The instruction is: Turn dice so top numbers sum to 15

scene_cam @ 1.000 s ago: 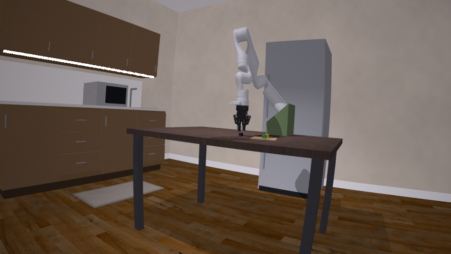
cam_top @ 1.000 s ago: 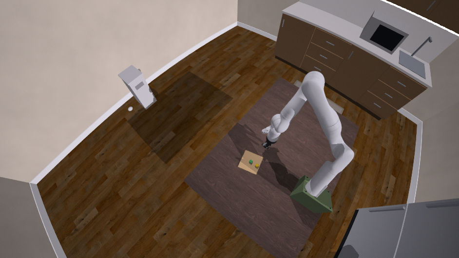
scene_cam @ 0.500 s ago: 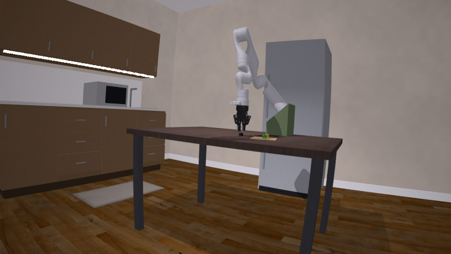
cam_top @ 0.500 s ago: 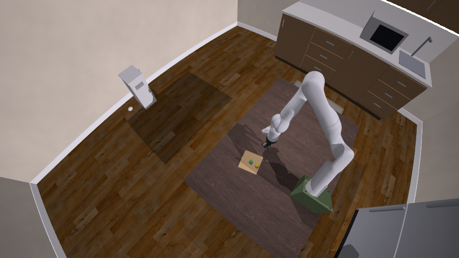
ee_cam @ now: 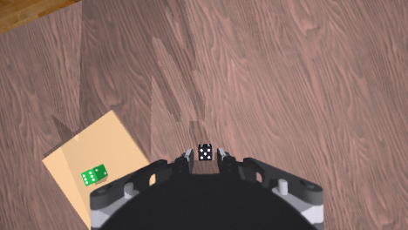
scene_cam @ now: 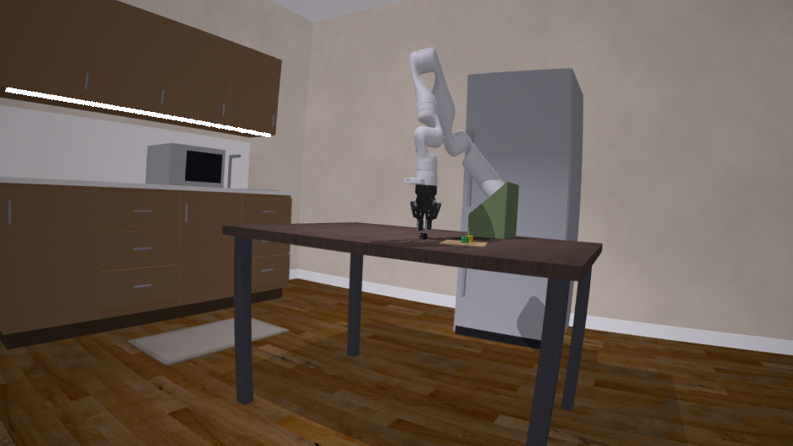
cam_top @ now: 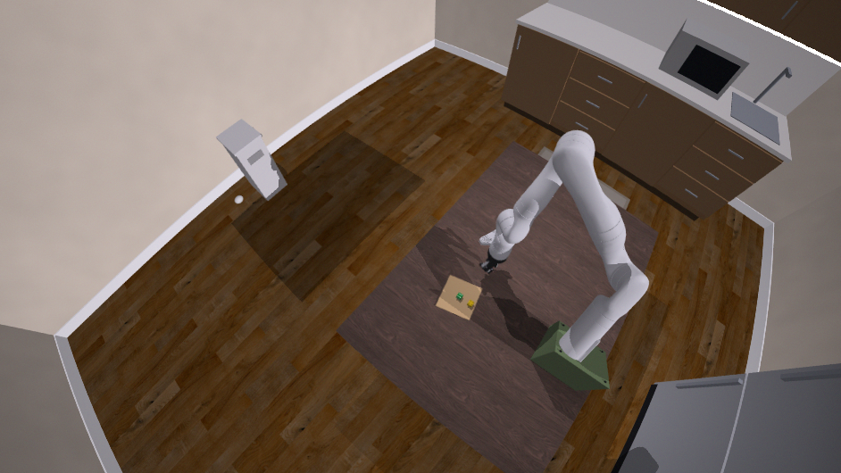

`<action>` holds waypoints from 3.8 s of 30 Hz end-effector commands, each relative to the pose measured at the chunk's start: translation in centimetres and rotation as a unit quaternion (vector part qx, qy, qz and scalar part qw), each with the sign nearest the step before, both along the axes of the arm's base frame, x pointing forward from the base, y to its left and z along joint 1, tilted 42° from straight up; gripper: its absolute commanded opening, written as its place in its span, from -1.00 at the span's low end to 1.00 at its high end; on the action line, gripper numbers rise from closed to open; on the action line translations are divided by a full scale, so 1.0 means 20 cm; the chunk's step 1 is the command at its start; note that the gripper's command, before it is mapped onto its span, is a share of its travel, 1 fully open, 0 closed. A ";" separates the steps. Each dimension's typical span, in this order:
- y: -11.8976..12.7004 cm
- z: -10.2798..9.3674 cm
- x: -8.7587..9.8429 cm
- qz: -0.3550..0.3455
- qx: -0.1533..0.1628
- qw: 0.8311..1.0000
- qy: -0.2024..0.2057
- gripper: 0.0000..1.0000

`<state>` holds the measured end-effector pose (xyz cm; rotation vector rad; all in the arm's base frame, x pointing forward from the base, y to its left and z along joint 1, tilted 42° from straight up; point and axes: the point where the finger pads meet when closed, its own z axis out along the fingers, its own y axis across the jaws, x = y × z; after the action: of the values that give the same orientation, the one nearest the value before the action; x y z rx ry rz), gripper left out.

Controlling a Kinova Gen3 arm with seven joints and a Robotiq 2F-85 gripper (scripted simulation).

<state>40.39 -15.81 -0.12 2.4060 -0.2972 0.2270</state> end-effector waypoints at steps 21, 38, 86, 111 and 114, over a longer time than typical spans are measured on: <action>0.00 0.00 0.00 0.000 0.000 1.000 0.000 -0.30; 0.00 0.00 0.00 0.000 0.000 1.000 0.000 -0.30; -0.08 -0.10 0.01 0.000 0.000 1.000 0.000 -0.30; -0.08 -0.10 0.01 0.000 0.000 1.000 0.000 -0.69; -0.08 -0.10 0.01 0.000 0.000 1.000 0.000 -0.69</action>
<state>40.61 -17.51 -2.04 2.4061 -0.2971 0.2273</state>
